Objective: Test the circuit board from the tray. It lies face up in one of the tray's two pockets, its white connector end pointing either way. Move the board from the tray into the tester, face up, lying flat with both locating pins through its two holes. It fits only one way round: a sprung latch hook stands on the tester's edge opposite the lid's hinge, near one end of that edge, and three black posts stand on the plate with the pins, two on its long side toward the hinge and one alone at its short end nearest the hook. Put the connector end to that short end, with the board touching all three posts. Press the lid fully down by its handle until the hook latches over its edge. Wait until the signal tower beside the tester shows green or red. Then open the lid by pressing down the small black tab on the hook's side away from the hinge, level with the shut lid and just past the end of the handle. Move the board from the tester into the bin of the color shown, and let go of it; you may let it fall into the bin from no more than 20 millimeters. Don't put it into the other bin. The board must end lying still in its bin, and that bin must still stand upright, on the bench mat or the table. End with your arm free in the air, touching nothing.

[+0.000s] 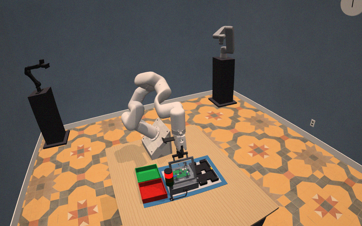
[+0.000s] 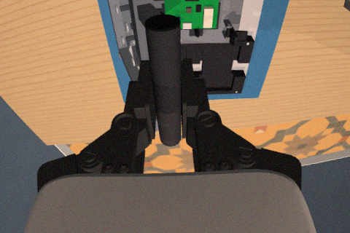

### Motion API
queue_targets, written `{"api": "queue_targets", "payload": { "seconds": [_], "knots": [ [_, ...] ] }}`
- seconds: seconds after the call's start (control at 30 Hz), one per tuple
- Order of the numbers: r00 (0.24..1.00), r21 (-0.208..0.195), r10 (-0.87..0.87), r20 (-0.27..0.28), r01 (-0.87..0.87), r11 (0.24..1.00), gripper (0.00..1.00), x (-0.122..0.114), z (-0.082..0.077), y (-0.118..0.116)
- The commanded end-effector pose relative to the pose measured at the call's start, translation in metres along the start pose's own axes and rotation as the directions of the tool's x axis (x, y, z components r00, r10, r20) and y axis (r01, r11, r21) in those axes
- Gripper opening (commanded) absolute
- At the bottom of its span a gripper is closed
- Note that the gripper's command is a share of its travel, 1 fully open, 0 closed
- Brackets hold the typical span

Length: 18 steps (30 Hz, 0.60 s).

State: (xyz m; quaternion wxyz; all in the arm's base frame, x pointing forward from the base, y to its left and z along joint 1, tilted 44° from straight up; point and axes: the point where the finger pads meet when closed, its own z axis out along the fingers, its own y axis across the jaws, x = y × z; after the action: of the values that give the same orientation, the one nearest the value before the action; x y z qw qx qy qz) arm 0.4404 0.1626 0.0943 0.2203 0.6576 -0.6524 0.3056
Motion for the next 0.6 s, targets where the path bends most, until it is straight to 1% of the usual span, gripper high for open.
{"api": "queue_targets", "payload": {
  "seconds": [0.0, 0.4, 0.47, 0.57],
  "knots": [
    [1.000, 0.002, 0.000, 0.001, 0.000, 1.000, 0.00, -0.001, -0.007, -0.013],
    [1.000, 0.002, 0.000, 0.001, 0.000, 1.000, 0.00, -0.001, -0.014, -0.044],
    [1.000, 0.002, 0.000, 0.001, 0.000, 1.000, 0.00, -0.001, -0.014, -0.044],
    [1.000, 0.002, 0.000, 0.001, 0.000, 1.000, 0.00, -0.001, -0.015, -0.051]
  ]
}}
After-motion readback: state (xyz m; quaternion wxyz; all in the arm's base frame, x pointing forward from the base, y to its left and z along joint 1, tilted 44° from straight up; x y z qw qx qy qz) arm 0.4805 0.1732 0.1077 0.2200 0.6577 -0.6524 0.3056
